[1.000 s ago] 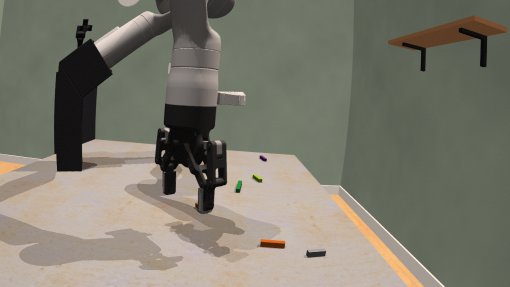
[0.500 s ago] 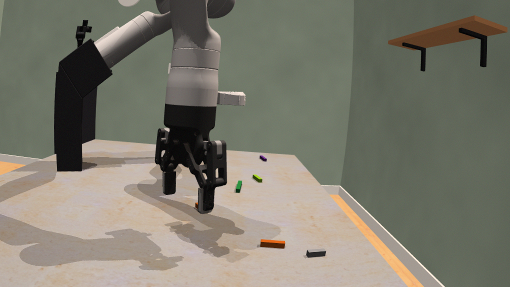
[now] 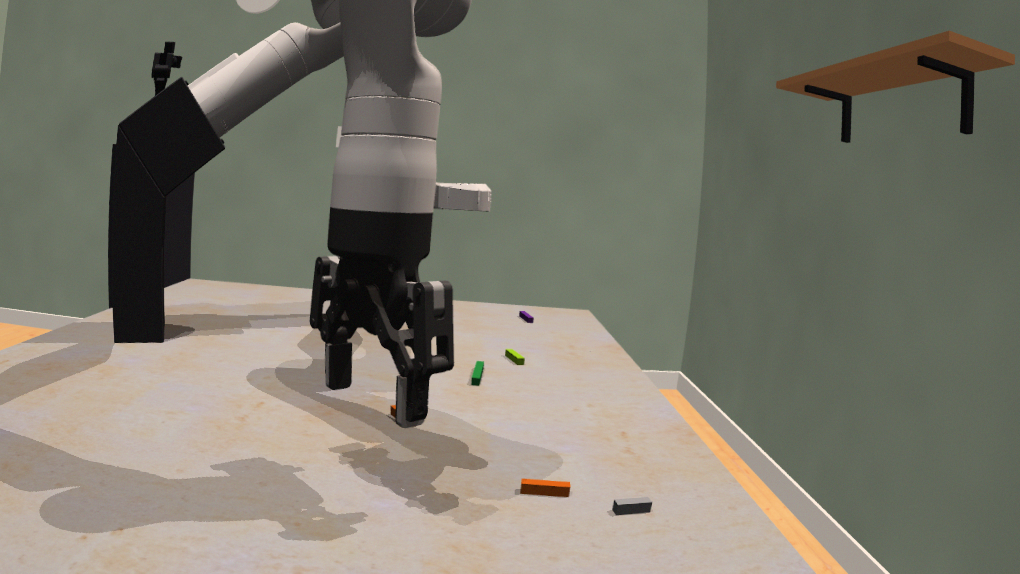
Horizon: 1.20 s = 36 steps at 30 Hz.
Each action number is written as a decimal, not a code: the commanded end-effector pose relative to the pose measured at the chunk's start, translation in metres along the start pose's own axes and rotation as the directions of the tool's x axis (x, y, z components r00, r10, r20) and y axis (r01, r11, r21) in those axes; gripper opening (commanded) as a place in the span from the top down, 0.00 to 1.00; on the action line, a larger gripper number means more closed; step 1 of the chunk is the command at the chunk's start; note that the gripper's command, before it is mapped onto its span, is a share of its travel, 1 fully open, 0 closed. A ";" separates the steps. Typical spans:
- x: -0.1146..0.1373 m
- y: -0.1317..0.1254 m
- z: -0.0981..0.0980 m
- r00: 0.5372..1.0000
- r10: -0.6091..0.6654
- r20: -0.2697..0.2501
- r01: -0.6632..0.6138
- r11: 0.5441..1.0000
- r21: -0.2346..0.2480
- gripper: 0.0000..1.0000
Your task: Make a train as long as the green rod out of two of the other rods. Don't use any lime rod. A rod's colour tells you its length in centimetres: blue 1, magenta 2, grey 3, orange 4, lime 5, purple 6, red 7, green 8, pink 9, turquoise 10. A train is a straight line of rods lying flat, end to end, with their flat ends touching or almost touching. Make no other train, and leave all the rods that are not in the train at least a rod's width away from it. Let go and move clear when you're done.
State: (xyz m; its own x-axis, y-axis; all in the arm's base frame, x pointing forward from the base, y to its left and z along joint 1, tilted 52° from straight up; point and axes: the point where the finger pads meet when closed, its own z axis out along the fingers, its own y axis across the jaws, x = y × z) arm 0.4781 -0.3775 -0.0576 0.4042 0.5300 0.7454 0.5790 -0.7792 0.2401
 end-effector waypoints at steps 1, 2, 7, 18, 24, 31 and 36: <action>0.000 0.001 -0.001 1.000 0.000 0.001 0.000 1.000 -0.002 0.00; 0.000 0.001 -0.001 1.000 0.000 0.001 0.000 1.000 -0.002 0.00; 0.000 0.001 -0.001 1.000 0.000 0.001 0.000 1.000 -0.002 0.00; 0.000 0.001 -0.001 1.000 0.000 0.001 0.000 1.000 -0.002 0.00; 0.000 0.001 -0.001 1.000 0.000 0.001 0.000 1.000 -0.002 0.00; 0.002 0.001 -0.001 1.000 0.000 0.004 0.000 1.000 -0.002 0.00; 0.010 0.000 -0.001 1.000 0.002 0.014 -0.002 1.000 -0.003 0.00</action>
State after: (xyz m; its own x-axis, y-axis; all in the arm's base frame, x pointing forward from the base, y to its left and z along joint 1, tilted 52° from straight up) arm 0.4804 -0.3742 -0.0548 0.4158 0.5250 0.7426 0.5729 -0.7854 0.2344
